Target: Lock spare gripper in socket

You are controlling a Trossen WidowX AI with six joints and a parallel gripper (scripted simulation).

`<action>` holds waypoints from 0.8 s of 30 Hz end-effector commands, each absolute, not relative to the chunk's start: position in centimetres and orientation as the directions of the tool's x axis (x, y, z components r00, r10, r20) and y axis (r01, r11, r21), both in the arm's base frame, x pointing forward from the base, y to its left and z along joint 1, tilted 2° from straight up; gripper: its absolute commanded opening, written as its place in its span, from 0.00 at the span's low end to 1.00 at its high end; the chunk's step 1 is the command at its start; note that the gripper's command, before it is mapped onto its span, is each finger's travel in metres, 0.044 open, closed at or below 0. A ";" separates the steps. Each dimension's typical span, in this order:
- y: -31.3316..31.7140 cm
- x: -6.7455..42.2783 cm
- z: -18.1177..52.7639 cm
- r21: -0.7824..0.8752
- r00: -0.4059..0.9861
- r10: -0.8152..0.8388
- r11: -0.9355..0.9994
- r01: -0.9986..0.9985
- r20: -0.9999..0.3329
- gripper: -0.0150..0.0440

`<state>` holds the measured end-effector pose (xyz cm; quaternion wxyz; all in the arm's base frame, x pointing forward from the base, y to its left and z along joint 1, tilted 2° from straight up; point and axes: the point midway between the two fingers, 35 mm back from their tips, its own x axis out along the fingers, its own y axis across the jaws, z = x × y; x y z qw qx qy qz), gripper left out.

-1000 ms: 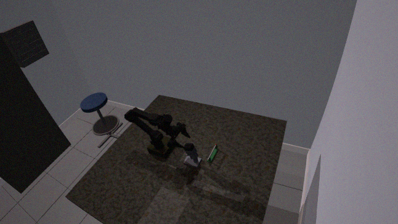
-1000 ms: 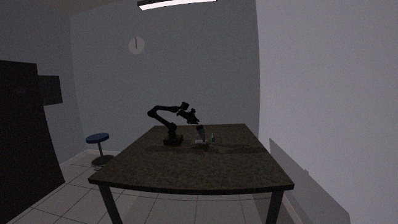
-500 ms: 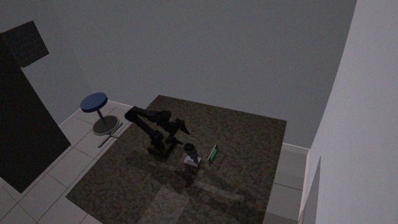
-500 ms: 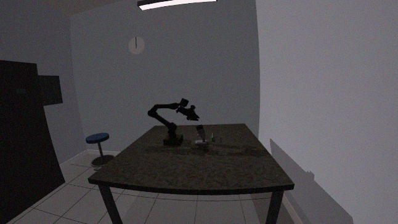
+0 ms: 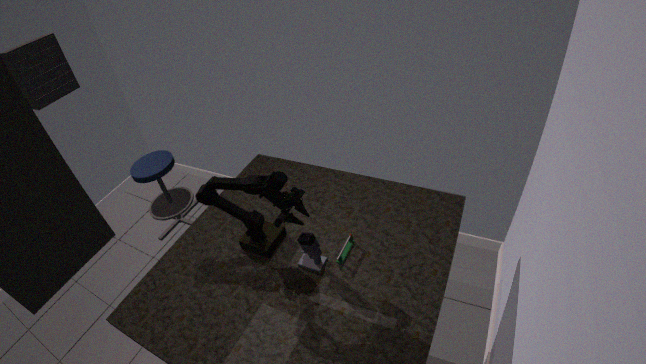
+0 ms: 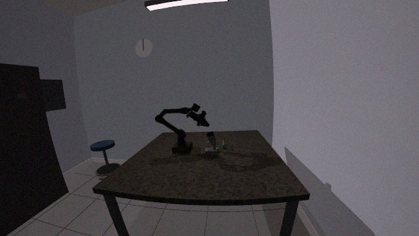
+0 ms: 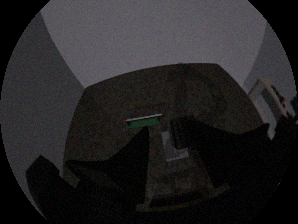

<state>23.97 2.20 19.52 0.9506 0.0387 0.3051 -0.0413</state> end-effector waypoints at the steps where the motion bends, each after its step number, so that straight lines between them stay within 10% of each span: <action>1: 4.5 23.6 19.6 0.046 0.803 -0.063 0.993 0.112 -0.593 0.56; 15: 10.0 21.5 21.1 0.024 0.846 -0.061 0.996 0.087 -0.530 0.56; 24: 11.7 26.7 22.1 -0.426 0.668 -0.163 0.869 -0.251 -0.726 0.56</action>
